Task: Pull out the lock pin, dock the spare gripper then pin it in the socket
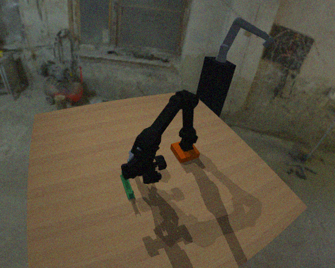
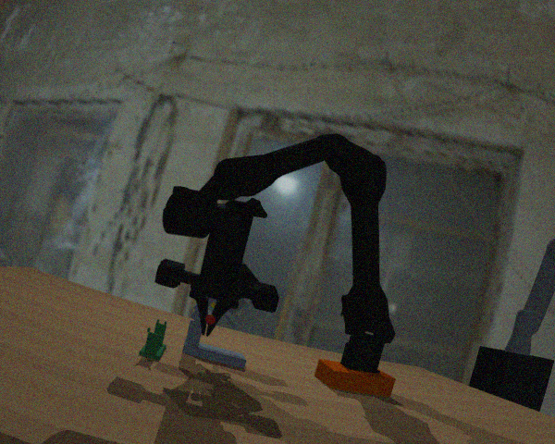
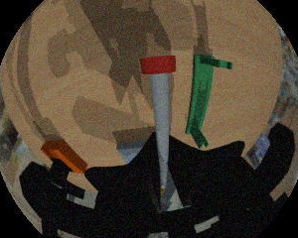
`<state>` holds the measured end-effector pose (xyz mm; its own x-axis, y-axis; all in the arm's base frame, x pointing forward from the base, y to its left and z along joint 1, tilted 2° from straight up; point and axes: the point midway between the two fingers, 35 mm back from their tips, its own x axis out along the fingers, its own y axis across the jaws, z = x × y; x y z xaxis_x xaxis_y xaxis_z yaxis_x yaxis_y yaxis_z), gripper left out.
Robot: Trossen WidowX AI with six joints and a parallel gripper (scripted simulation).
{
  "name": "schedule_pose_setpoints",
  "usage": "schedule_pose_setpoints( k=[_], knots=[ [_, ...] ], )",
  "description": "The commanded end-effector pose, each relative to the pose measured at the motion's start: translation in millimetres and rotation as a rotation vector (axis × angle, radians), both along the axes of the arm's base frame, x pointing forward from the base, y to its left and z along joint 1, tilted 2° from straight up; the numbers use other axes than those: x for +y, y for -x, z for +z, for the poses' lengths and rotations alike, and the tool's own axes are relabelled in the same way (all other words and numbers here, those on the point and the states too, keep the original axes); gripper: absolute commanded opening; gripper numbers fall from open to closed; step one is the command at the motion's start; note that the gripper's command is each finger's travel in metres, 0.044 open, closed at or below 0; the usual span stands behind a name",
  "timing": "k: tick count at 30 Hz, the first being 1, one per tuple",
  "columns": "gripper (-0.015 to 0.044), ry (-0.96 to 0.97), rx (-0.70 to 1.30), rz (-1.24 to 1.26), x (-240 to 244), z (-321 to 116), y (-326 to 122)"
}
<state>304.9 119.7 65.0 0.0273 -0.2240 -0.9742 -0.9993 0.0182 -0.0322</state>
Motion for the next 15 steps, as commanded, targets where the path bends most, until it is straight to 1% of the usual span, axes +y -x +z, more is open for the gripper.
schedule_pose_setpoints(
  k=[1,15],
  knots=[
    [0.0,-0.004,0.0,0.005,-2,1,1],
    [0.0,-0.005,0.006,0.004,-13,0,2]
  ],
)
